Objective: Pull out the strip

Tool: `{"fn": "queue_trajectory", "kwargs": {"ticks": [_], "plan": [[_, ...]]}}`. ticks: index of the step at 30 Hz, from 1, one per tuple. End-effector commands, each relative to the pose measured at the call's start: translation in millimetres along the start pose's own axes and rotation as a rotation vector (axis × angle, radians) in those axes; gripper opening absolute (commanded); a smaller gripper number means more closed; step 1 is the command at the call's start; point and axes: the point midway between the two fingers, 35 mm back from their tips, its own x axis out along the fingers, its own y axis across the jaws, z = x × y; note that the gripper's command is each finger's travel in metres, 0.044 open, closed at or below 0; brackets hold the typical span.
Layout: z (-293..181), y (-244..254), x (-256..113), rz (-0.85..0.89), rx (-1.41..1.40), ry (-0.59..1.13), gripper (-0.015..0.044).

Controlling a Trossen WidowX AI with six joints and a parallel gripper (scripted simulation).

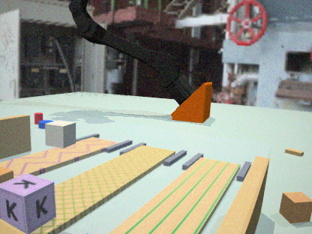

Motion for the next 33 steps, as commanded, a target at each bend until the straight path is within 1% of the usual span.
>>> {"fn": "queue_trajectory", "kwargs": {"ticks": [1,4,8,12,16,20,25,30,33], "plan": [[1.6,-0.1,0.0,0.001,-0.005,-0.005,0.0400],[26.3,-0.4,-1.1,0.015,-0.084,-0.077,0.0400],[90.4,2.6,-11.2,0.035,-0.293,-0.272,0.0400],[148.4,9.1,-30.2,0.027,-0.505,-0.460,0.0400],[201.4,17.9,-57.0,-0.015,-0.723,-0.647,0.0400],[248.9,29.0,-90.9,-0.087,-0.932,-0.836,0.0400],[297.1,38.4,-142.3,-0.265,-1.156,-1.046,0.0400],[341.9,54.7,-206.5,-0.464,-1.349,-1.295,0.0400],[363.2,65.2,-251.4,-0.620,-1.449,-1.449,0.0400]]}}
